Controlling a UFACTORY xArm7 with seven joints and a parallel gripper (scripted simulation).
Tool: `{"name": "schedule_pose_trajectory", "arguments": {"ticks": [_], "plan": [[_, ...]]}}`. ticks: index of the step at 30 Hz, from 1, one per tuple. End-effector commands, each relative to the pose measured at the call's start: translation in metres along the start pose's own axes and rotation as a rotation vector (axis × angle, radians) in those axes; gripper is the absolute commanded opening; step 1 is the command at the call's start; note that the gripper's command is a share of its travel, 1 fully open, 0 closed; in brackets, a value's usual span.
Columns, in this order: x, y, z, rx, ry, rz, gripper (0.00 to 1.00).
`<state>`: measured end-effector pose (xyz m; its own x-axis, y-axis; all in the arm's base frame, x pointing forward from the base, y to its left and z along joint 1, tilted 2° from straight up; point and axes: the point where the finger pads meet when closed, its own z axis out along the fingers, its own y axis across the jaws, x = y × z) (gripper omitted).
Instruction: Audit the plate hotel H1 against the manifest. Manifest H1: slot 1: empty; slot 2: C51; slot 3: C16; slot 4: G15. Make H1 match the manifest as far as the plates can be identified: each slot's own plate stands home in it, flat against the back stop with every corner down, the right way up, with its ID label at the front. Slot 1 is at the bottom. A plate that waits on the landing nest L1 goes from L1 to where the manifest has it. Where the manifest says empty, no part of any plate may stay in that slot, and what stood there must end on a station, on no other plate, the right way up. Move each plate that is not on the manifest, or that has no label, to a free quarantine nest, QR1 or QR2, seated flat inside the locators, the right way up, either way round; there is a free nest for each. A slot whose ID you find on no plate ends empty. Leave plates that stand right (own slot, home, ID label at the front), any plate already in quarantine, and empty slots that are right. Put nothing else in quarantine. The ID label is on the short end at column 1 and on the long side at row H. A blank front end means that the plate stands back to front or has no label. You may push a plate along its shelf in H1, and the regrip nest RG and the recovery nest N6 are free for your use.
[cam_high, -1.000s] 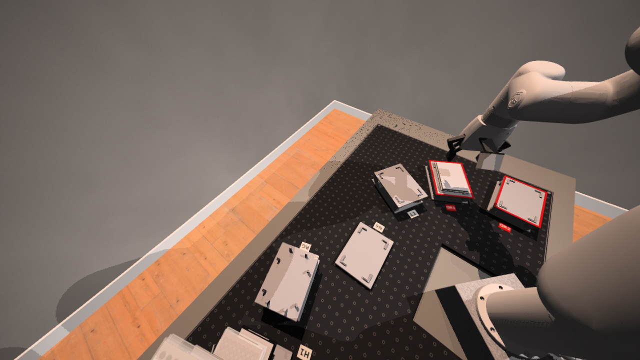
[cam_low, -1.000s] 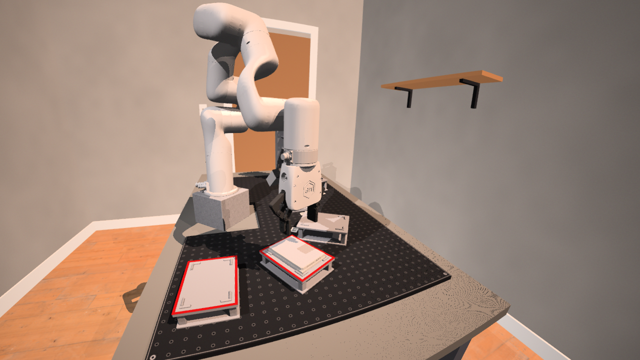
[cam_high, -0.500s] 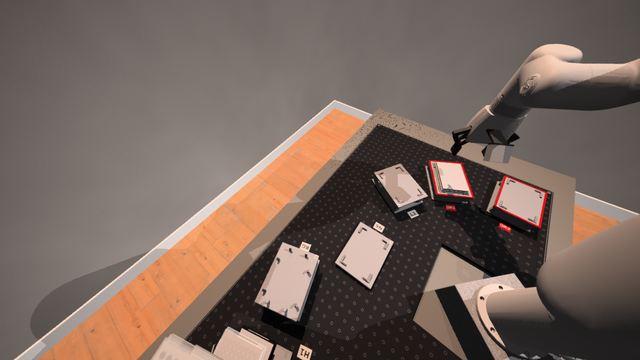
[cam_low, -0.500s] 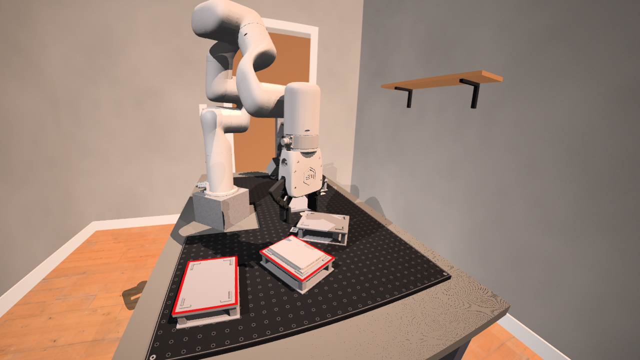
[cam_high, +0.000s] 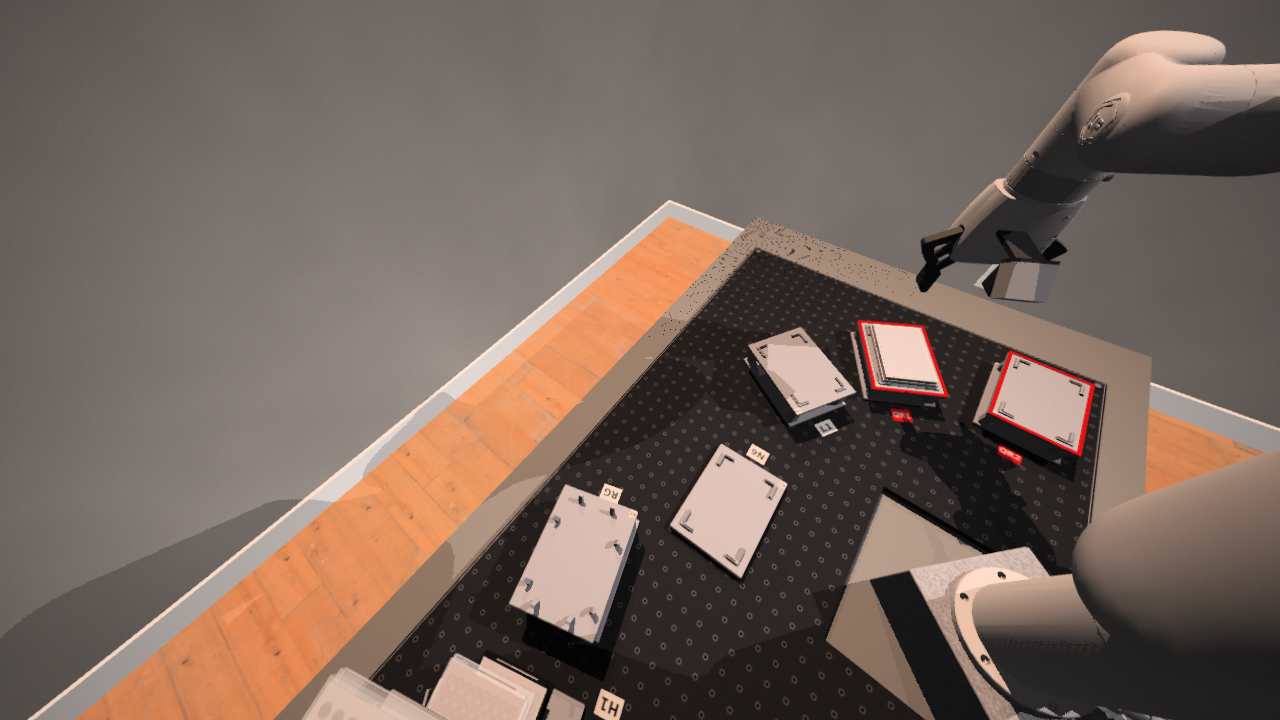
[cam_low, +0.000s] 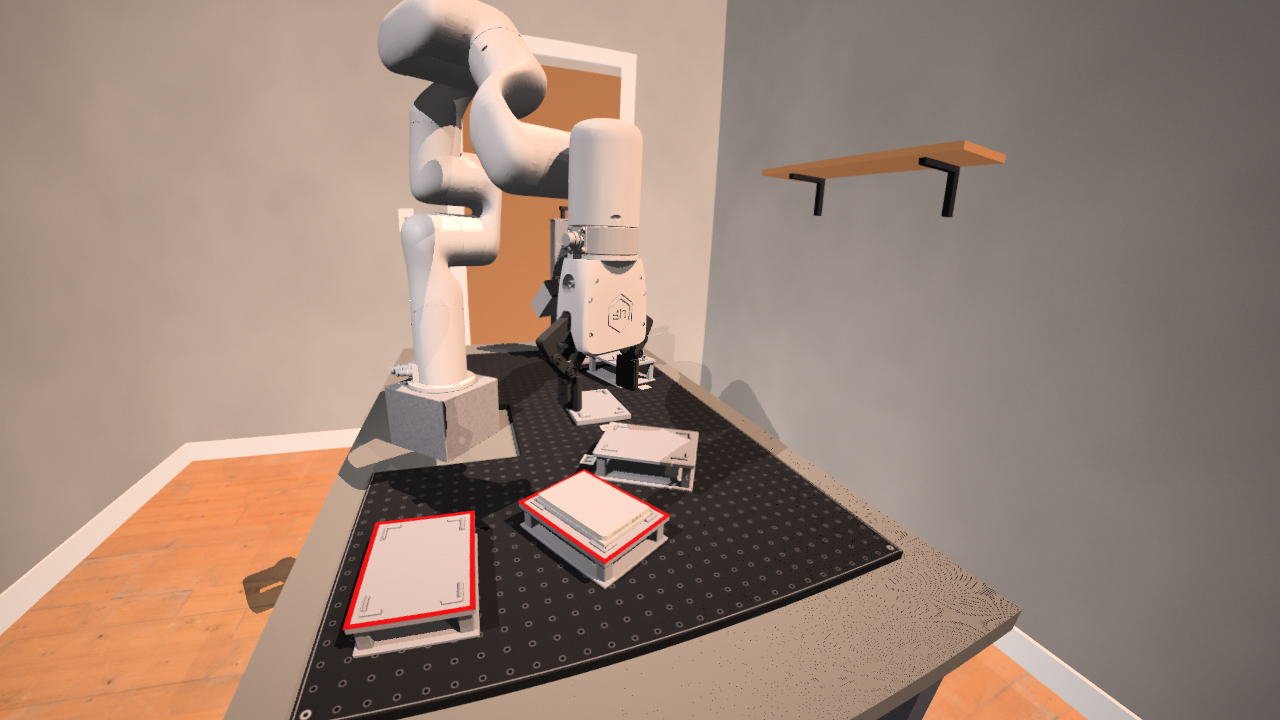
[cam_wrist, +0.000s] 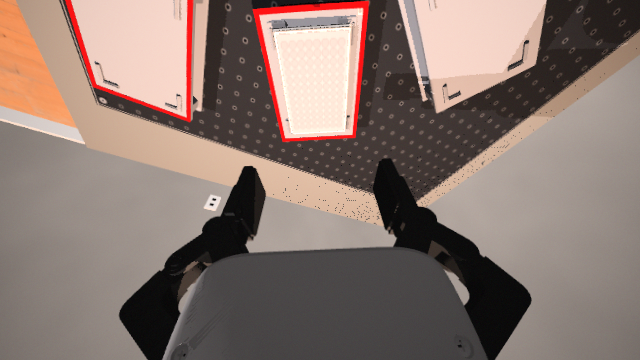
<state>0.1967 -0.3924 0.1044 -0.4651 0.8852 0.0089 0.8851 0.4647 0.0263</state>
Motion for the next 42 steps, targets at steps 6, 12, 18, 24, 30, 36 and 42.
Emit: {"name": "schedule_pose_trajectory", "arguments": {"ticks": [6, 12, 18, 24, 30, 36, 42], "plan": [[-0.001, 0.0, -0.028, 0.0, -0.004, 0.0, 1.0], [-0.001, 0.0, -0.045, 0.0, -0.004, 0.0, 1.0], [-0.001, 0.0, -0.06, 0.0, -0.004, 0.0, 1.0], [-0.001, 0.01, -0.06, 0.0, -0.004, 0.067, 1.0], [0.0, 0.04, -0.06, -0.001, -0.004, 0.191, 1.0], [0.001, 0.07, -0.06, -0.001, -0.004, 0.191, 1.0], [0.001, 0.09, -0.06, -0.001, -0.004, 0.191, 1.0]]}}
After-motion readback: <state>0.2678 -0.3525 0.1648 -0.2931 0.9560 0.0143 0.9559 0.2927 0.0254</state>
